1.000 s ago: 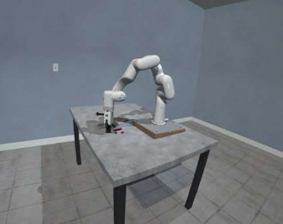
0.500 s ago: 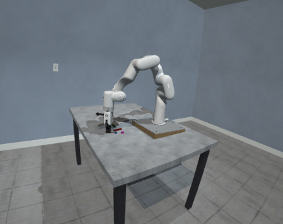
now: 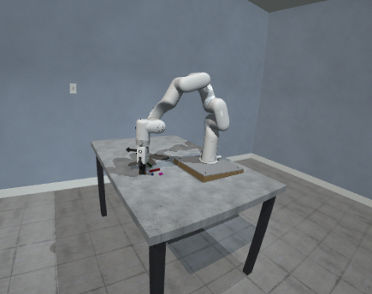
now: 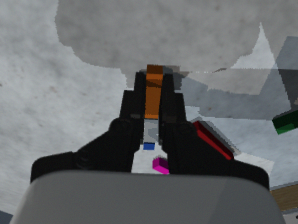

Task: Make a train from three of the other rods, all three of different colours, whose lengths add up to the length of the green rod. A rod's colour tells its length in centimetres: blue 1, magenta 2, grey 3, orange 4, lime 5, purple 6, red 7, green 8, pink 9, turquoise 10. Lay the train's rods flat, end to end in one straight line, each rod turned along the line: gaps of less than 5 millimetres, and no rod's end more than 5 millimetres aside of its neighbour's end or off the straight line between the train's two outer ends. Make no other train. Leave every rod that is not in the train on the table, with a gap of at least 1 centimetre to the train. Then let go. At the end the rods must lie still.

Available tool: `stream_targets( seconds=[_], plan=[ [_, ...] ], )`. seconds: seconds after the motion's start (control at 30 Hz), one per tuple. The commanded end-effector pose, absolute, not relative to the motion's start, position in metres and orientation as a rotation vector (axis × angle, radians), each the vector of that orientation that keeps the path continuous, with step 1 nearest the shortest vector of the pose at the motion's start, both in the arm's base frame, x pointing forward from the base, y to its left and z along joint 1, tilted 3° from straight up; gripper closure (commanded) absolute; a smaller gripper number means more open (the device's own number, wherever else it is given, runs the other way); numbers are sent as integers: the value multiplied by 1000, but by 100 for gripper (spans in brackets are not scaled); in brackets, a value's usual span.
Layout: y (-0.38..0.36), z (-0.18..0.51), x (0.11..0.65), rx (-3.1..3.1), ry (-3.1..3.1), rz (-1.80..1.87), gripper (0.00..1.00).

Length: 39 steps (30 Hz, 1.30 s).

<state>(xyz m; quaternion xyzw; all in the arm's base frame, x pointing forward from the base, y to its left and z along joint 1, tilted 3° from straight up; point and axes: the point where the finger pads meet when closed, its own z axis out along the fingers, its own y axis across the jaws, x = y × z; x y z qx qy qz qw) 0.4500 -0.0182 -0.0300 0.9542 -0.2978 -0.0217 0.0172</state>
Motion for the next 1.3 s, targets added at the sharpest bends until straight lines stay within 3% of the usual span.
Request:
stream_targets(
  seconds=[0.0, 0.17, 0.6, 1.27],
  plan=[
    [-18, -29, 452, 2967, -926, -61, 96],
    [-18, -29, 452, 2967, -926, -61, 96],
    [-18, -29, 452, 2967, -926, -61, 76],
    [-18, -18, 452, 2967, -926, -61, 76]
  ],
)
